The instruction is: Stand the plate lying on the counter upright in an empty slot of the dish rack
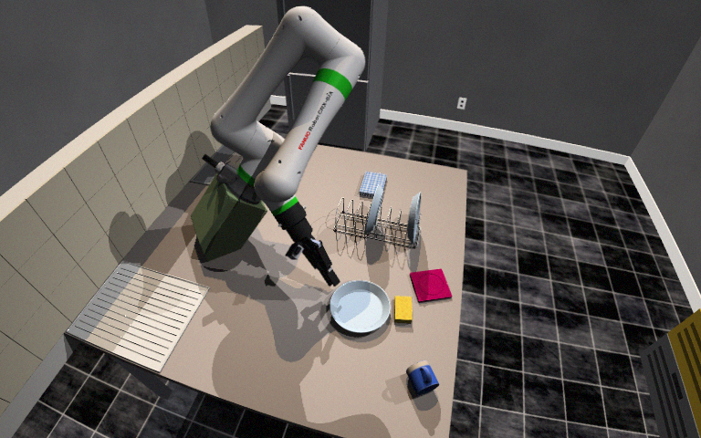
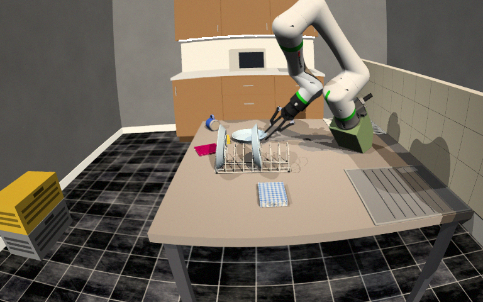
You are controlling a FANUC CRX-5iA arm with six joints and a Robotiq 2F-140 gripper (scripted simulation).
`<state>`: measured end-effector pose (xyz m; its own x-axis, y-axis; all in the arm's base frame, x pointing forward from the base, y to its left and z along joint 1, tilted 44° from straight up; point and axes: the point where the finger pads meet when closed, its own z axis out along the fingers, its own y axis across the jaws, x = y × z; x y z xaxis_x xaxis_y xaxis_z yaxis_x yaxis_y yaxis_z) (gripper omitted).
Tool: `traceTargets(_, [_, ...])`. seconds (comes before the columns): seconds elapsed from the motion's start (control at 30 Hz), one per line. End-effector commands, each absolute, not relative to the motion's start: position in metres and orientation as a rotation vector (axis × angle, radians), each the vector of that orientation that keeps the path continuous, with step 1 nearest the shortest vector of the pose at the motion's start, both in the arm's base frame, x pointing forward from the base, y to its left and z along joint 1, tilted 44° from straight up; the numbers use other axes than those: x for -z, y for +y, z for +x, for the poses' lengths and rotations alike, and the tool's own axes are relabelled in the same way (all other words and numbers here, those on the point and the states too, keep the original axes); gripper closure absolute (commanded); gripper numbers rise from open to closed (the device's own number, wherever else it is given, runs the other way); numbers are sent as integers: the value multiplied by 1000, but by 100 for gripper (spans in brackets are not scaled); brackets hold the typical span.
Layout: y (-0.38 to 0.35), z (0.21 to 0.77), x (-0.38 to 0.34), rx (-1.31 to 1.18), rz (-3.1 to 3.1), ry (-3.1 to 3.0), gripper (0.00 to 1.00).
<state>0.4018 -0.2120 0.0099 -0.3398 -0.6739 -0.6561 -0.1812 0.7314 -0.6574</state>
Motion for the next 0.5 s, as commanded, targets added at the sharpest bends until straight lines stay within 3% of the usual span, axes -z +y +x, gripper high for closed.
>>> traceTargets(0.0, [-213, 402, -10, 589, -660, 1885, 76])
traceTargets(0.47, [-213, 406, -8, 589, -660, 1885, 76])
